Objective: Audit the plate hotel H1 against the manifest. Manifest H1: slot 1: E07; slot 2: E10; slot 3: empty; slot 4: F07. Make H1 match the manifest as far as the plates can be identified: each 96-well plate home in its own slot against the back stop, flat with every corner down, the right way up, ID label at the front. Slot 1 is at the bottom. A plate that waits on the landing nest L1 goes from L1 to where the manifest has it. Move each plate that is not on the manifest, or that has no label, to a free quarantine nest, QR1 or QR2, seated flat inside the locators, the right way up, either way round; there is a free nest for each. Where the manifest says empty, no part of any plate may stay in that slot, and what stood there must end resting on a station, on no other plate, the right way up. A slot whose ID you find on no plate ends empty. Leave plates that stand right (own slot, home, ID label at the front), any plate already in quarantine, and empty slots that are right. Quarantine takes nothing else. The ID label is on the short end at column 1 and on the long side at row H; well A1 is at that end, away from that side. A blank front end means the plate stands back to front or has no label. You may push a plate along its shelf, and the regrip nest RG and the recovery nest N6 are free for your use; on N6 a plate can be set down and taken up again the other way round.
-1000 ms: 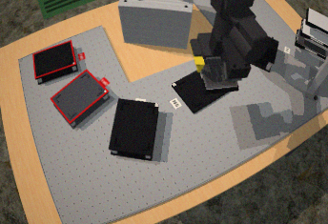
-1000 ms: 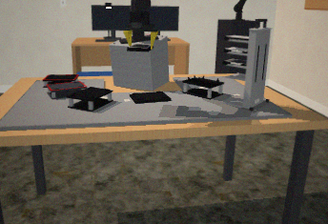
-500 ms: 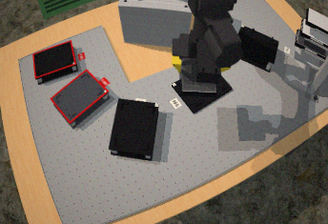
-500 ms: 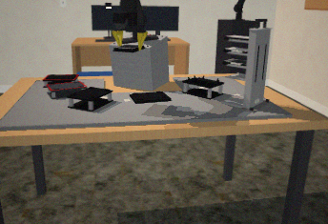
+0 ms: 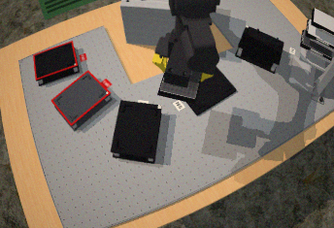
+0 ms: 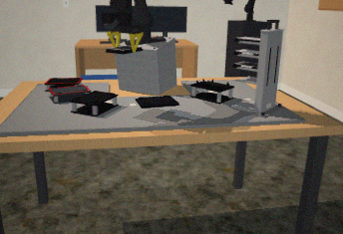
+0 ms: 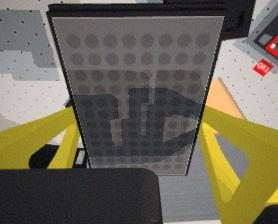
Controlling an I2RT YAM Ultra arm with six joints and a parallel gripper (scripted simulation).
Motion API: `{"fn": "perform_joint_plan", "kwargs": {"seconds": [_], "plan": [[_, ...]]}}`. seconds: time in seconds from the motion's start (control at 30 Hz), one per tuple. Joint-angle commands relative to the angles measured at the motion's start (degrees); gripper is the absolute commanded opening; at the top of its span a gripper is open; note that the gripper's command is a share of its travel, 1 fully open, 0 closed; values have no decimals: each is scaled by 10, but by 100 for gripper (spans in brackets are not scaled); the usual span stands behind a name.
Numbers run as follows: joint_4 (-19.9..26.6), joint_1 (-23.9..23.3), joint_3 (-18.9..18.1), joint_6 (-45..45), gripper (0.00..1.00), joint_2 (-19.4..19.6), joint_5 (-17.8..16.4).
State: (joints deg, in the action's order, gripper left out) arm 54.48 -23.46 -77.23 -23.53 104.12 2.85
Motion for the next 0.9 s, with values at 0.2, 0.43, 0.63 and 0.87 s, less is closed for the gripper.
{"fn": "perform_joint_plan", "kwargs": {"seconds": [0.2,0.43,0.63,0.87], "plan": [[2,-40,-17,9,86,-23,-10],[9,-79,-23,47,86,-19,-16],[6,-101,-29,69,86,-12,-20],[16,-139,-42,107,86,4,-26]]}}
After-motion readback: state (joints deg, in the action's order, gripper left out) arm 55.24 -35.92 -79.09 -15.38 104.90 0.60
